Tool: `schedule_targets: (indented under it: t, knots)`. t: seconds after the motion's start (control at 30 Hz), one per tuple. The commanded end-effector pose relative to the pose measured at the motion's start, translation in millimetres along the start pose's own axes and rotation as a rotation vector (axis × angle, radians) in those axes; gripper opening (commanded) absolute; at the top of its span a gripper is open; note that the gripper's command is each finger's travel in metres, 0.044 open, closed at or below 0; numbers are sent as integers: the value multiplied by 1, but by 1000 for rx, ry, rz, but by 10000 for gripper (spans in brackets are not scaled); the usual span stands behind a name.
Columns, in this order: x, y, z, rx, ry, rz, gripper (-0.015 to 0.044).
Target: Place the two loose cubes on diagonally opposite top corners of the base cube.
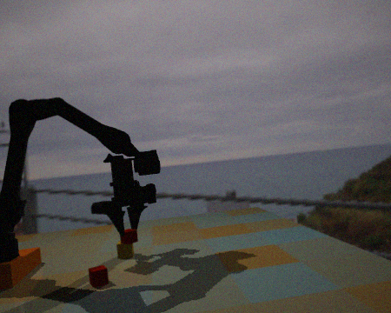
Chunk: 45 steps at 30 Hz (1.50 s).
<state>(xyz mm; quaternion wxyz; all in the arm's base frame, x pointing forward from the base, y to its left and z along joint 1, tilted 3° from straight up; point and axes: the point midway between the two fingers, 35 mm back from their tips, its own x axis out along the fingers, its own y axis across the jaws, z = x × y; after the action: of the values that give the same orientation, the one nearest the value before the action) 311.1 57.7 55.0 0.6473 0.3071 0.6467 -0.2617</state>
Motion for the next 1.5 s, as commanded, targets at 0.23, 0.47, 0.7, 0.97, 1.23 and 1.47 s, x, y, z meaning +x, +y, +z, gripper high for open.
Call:
schedule_targets:
  t: [0.23, 0.47, 0.7, 0.97, 1.23, 1.47]
  knots:
    - [-13, 0, 0, 0, 0, 0, 205]
    - [-24, 0, 0, 0, 0, 0, 205]
    - [-30, 0, 0, 0, 0, 0, 205]
    - [-35, -29, 28, -221, -1, -8, 265]
    - [-44, -68, 56, -502, -2, -13, 265]
    - [-52, -105, 75, -747, -1, -17, 265]
